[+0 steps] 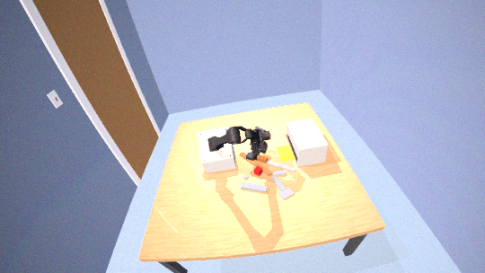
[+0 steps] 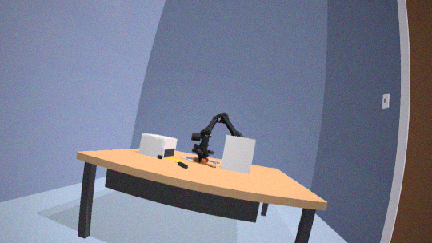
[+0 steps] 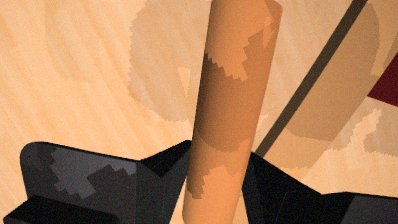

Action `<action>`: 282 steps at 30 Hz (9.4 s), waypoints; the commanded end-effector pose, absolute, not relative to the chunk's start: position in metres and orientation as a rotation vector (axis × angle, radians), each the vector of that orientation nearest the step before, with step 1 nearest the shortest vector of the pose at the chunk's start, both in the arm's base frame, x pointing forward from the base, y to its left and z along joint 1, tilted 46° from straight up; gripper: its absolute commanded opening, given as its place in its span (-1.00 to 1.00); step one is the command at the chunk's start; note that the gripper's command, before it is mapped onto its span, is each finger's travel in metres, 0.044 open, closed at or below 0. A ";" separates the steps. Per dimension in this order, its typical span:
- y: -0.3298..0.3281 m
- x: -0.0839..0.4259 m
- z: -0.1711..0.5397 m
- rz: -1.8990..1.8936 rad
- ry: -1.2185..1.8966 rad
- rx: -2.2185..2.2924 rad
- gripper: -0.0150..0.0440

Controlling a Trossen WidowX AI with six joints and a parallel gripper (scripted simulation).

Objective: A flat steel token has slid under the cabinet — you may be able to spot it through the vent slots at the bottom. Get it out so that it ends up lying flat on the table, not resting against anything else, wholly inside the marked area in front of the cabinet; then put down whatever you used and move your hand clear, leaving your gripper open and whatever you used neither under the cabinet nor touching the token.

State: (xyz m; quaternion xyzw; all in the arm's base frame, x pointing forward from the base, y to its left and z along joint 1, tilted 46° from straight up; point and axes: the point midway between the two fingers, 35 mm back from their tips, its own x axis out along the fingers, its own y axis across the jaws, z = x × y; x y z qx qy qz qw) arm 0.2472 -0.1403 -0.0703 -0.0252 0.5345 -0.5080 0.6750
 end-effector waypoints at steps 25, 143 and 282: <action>-0.159 0.238 -0.048 -1.143 1.198 -0.059 -0.49; -0.217 0.190 0.017 -1.045 1.290 -0.190 -0.49; -0.221 0.213 0.013 -0.665 1.555 -0.608 -0.49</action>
